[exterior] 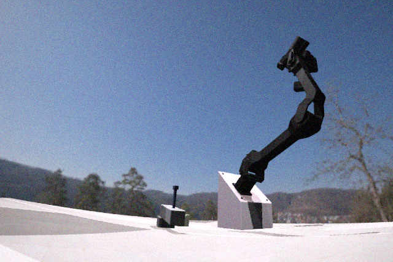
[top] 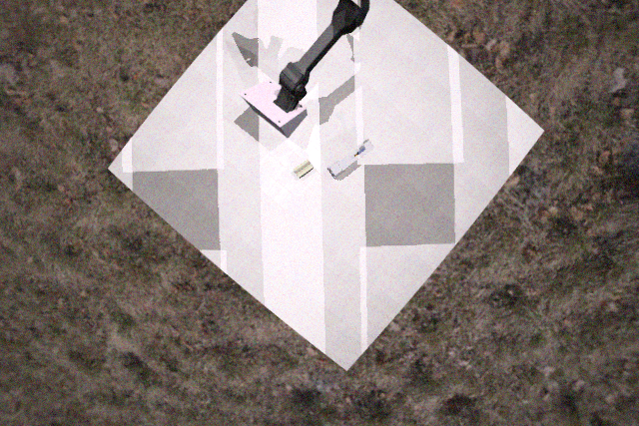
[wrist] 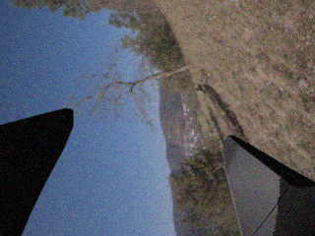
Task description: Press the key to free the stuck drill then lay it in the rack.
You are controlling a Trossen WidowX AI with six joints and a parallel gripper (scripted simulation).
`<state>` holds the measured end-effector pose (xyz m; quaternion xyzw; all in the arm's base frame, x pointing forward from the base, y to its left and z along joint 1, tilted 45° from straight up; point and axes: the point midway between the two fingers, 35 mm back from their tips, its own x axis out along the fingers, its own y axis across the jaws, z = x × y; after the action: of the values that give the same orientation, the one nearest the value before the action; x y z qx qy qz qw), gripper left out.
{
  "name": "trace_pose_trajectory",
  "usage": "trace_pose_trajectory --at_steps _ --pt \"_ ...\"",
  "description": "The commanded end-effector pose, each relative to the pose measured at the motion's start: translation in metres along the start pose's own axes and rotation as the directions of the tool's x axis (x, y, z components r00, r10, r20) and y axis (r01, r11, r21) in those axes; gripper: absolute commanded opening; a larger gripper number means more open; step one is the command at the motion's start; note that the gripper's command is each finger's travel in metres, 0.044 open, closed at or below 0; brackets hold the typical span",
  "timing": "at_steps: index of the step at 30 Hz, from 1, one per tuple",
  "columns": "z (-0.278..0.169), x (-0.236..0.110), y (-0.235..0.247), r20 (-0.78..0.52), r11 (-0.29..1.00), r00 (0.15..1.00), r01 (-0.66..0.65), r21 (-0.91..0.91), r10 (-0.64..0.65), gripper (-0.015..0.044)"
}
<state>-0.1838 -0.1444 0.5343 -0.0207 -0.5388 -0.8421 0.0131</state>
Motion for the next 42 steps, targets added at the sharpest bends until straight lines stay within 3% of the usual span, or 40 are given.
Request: trace_pose_trajectory --at_steps 1,9,15,21,29,36,42 --pt "0.0 0.0 0.0 0.0 1.0 1.0 0.0 0.0 0.0 0.0374" --pt "-0.003 0.0 0.001 -0.009 1.0 1.0 -0.004 -0.008 0.004 0.0164" --pt "-0.089 -0.023 0.011 -0.289 0.961 0.952 -0.168 -0.22 0.1 0.0006" --pt "-0.176 -0.073 0.006 -0.58 0.84 0.803 -0.406 -0.362 0.138 0.0" --pt "-0.266 -0.171 -0.027 -0.873 0.579 0.483 -0.732 -0.359 0.069 0.0" --pt "-0.307 -0.268 -0.076 -0.982 0.318 0.17 -0.929 -0.187 -0.08 0.0" --pt "-0.314 -0.352 -0.136 -0.959 0.106 -0.082 -0.993 0.055 -0.272 0.0"
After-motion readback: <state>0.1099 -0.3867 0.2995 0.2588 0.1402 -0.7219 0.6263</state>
